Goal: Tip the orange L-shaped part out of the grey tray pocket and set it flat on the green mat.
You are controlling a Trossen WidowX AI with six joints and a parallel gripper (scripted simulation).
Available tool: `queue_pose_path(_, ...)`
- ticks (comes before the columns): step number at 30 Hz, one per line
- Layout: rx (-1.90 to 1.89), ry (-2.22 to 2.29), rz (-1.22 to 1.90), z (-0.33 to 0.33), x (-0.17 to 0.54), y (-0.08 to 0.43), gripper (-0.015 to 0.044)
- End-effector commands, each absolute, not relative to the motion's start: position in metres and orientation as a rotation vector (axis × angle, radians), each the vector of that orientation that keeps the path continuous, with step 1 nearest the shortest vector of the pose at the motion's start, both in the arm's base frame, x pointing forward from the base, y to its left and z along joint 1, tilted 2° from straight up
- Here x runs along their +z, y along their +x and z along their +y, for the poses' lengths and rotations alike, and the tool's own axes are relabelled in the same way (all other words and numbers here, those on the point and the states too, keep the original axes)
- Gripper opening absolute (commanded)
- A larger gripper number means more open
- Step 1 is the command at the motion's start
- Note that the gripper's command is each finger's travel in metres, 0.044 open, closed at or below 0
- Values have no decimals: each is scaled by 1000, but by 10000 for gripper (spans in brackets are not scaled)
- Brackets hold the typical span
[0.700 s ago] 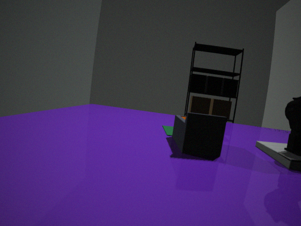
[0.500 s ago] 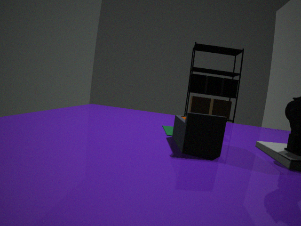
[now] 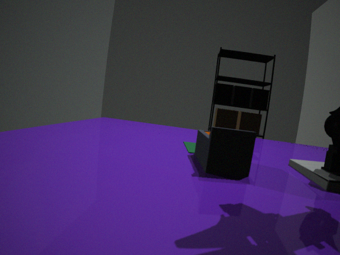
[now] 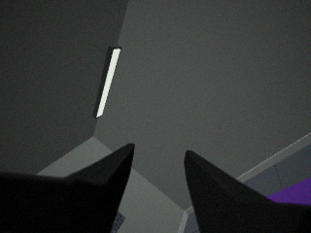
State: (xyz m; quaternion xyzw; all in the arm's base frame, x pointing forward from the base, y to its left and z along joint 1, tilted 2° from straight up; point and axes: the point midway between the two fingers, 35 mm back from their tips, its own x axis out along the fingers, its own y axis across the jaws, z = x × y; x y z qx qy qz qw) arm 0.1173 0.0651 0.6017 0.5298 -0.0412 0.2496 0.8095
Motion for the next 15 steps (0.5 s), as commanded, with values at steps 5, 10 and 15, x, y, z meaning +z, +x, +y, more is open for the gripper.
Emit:
queue_pose_path(5, 294, 1160, 84, 4, 531, 226, 180)
queue_pose_path(10, 147, 1087, 298, -3, 461, 282, 180)
queue_pose_path(15, 28, 904, 584, 7, 375, 316, 180)
